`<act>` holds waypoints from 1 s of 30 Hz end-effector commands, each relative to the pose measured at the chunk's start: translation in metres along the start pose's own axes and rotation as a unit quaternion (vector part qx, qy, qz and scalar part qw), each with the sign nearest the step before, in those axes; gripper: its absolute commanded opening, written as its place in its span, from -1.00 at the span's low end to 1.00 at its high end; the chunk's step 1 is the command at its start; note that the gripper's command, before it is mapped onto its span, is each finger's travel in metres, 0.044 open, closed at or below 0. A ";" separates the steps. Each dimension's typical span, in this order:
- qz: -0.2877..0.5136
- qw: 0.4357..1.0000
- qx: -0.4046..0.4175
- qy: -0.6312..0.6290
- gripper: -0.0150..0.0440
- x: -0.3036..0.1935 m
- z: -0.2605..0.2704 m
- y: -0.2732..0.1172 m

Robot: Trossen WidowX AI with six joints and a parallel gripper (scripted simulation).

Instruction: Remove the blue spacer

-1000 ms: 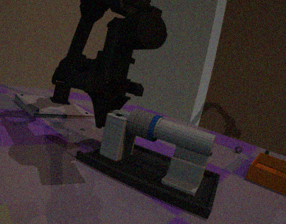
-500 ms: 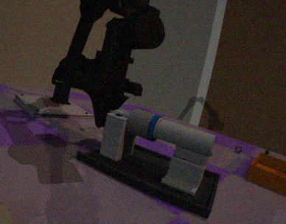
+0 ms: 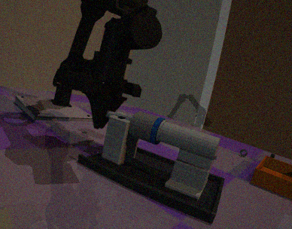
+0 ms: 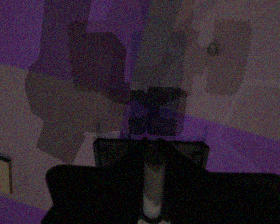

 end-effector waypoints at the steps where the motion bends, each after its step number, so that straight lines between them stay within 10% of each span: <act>1: -0.001 1.000 0.001 0.000 -0.49 0.001 0.000 0.000; 30: -0.001 1.000 0.001 0.000 -0.49 0.005 -0.001 0.000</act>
Point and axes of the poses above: the point midway between the two fingers, 35 mm back from their tips, its own y axis out along the fingers, its own z axis across the jaws, x = y × z, the point moved 3 cm from there along -y, back along the fingers, and after that the axes turned 8 degrees about -y, right-handed, at the moved point
